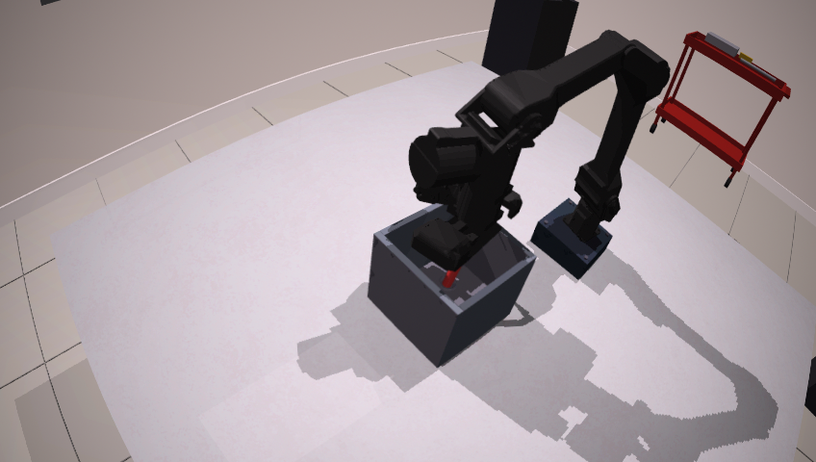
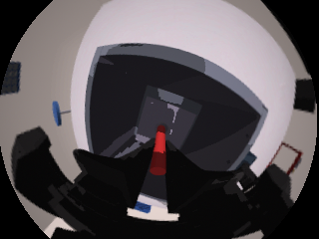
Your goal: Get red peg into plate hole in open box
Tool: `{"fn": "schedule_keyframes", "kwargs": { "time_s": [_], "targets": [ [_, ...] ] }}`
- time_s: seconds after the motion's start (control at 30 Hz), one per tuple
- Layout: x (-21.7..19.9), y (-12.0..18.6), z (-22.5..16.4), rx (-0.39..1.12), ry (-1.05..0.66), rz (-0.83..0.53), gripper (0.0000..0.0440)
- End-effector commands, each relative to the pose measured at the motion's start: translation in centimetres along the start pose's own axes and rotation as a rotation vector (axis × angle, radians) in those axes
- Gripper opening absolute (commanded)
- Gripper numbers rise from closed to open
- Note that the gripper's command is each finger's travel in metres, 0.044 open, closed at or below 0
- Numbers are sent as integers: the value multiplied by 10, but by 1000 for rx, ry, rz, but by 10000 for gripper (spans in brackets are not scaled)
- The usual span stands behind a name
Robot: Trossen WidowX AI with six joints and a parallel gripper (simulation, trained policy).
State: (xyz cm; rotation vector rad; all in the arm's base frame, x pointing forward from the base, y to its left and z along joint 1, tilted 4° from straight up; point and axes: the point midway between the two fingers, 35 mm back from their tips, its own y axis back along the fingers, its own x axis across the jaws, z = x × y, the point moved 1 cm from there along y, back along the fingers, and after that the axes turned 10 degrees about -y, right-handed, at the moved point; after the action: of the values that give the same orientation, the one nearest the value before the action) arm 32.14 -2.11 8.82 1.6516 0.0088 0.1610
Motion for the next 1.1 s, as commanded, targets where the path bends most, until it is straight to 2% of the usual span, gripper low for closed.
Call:
{"fn": "schedule_keyframes", "kwargs": {
  "time_s": [0.0,0.1,0.2,0.43,1.07],
  "targets": [
    [-3,-11,1,5,13,-21,0],
    [-4,-16,2,3,21,-40,65],
    [-2,-20,3,1,32,-45,105],
    [7,-13,4,42,27,-37,104],
    [40,40,5,261,-9,103,181]
  ]
}}
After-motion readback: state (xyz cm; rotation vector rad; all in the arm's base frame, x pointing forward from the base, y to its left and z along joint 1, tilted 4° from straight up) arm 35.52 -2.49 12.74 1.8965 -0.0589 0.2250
